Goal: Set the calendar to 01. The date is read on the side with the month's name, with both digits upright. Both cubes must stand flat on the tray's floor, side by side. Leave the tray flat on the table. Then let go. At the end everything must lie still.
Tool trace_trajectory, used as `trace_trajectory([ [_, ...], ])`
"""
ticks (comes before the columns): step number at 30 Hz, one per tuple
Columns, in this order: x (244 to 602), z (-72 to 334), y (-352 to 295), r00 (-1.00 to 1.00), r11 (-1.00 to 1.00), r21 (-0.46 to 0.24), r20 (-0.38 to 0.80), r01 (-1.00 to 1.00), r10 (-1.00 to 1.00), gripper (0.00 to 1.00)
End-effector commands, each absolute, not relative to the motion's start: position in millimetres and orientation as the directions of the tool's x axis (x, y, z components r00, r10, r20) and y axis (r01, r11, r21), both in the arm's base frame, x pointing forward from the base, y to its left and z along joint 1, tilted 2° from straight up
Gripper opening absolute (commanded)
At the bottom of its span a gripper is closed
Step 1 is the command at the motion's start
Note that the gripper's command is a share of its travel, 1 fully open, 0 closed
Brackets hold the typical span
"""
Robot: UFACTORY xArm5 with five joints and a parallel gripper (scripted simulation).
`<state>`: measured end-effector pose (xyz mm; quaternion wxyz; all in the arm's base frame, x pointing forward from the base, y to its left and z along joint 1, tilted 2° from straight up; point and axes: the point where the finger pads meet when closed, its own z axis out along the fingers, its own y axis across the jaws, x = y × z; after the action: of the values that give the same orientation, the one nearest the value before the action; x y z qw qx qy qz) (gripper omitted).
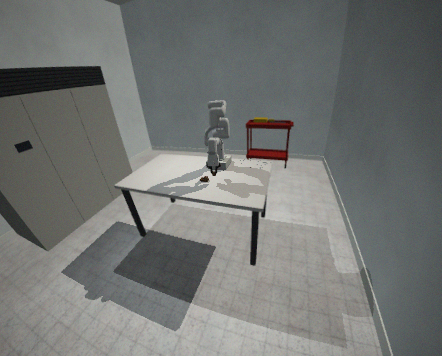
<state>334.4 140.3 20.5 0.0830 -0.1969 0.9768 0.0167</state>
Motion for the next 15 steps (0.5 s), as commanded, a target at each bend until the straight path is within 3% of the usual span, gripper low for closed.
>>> trace_trajectory([
  [1, 337.6, 21.3, 141.7, -0.916, 0.922, 0.0, -0.113, -0.387, -0.385, 0.27],
  [15, 341.1, 22.1, 143.4, -0.919, 0.922, 0.0, 0.074, -0.387, -0.386, 0.27],
])
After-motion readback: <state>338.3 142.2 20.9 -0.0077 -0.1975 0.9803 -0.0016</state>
